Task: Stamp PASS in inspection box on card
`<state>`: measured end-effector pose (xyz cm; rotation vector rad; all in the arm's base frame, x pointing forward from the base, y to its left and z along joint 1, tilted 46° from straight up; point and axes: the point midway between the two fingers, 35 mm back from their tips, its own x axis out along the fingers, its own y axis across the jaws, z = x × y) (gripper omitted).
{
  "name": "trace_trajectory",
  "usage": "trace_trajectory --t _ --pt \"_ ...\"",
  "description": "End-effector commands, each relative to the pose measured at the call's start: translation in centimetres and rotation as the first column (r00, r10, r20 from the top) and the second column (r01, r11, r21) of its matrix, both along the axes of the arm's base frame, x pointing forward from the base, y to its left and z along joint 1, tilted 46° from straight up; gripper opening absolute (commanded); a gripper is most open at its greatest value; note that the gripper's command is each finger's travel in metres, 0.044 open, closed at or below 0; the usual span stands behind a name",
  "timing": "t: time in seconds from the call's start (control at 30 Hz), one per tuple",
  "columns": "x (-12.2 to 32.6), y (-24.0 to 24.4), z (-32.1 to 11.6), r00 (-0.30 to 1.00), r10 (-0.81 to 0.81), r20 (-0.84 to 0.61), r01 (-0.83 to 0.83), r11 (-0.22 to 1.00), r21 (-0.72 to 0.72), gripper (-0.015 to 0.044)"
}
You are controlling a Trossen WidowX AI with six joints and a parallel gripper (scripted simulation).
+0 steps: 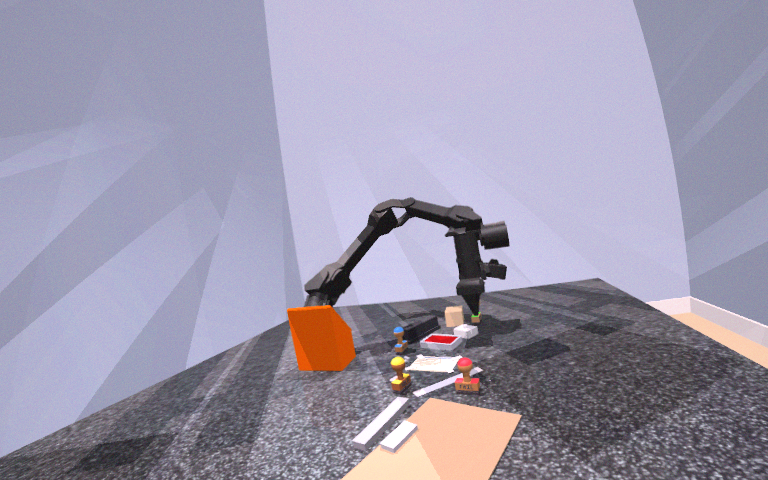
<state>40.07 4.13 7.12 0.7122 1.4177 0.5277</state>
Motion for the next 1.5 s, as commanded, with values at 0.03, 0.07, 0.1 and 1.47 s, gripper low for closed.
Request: trace_trajectory --t 0.03,0.07,0.1,1.47 --pt "0.1 -0.2 0.4 1.000 0.003 0.009 -0.003 1.000 0.002 0.0000" --pt "0.1 -0.2 0.4 1.000 0.003 0.009 -0.003 1.000 0.002 0.0000" --pt "0.1 -0.3 0.5 1.000 0.003 0.009 -0.003 1.000 0.002 0.0000" --pt "-1.4 -1.6 1.6 1.000 0.002 0.009 -0.002 1.000 0.007 0.0000"
